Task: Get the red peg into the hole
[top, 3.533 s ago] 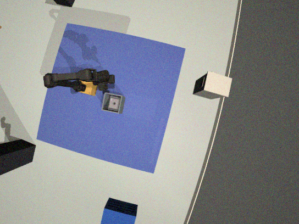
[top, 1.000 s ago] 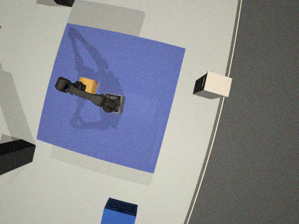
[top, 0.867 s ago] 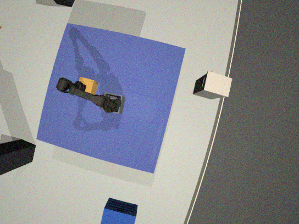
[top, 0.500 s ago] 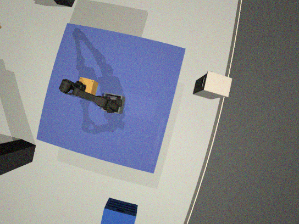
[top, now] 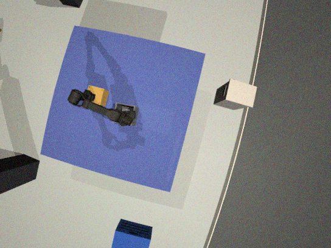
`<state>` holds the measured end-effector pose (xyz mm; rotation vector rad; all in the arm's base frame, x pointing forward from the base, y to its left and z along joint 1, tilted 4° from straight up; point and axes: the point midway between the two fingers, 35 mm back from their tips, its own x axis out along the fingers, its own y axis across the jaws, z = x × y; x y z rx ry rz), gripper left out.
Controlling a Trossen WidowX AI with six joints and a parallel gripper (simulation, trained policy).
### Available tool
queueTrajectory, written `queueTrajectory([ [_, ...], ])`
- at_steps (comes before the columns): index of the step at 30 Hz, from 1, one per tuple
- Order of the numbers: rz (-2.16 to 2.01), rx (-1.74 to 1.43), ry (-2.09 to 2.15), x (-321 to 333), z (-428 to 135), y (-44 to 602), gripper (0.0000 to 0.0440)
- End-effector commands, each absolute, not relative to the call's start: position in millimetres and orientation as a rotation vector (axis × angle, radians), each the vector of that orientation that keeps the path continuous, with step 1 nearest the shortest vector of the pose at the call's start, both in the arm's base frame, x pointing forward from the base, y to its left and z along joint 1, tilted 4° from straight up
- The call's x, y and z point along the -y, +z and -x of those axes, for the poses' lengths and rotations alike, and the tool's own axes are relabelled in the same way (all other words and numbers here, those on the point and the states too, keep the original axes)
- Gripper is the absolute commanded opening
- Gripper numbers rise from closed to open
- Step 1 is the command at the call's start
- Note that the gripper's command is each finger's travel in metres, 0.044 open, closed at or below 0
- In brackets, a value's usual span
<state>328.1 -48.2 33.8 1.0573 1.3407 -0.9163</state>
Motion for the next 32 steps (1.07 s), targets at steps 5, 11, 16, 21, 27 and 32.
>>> queueTrajectory([
  [5, -1.128, -1.386, -0.880, 52, -333, 46, 0.0187],
  [11, -1.173, -1.406, -0.860, 55, -334, 55, 0.0204],
  [16, -1.207, -1.414, -0.846, 57, -336, 62, 0.0219],
  [21, -1.239, -1.413, -0.833, 61, -338, 70, 0.0232],
  [27, -1.272, -1.402, -0.818, 66, -341, 79, 0.0245],
  [32, -1.290, -1.385, -0.804, 72, -344, 86, 0.0199],
])
